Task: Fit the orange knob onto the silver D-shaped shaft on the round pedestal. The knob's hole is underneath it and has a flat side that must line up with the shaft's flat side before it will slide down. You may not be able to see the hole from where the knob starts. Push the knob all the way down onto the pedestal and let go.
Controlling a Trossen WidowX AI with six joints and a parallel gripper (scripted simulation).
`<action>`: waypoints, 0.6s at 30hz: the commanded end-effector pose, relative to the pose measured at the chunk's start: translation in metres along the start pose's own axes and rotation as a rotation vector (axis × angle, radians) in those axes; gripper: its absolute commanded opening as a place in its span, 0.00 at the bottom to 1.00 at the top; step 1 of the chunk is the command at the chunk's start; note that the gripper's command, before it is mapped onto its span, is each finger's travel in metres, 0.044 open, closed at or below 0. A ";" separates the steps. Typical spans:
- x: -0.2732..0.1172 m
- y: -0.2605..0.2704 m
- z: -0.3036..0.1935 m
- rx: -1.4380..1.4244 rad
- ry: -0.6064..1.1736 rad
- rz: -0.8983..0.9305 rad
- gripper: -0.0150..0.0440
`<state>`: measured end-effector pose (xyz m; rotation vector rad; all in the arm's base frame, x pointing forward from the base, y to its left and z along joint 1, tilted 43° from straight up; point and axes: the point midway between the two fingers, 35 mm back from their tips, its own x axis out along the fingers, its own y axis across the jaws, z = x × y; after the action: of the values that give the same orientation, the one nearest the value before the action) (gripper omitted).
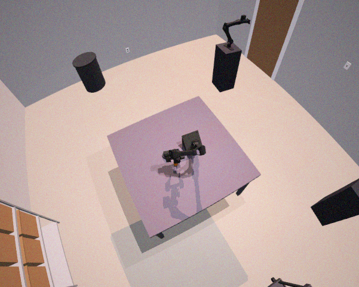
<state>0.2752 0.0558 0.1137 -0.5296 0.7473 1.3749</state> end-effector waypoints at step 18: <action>0.034 -0.001 0.000 0.004 0.000 0.000 1.00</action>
<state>0.2780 0.0745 0.0923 -0.5328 0.7484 1.3730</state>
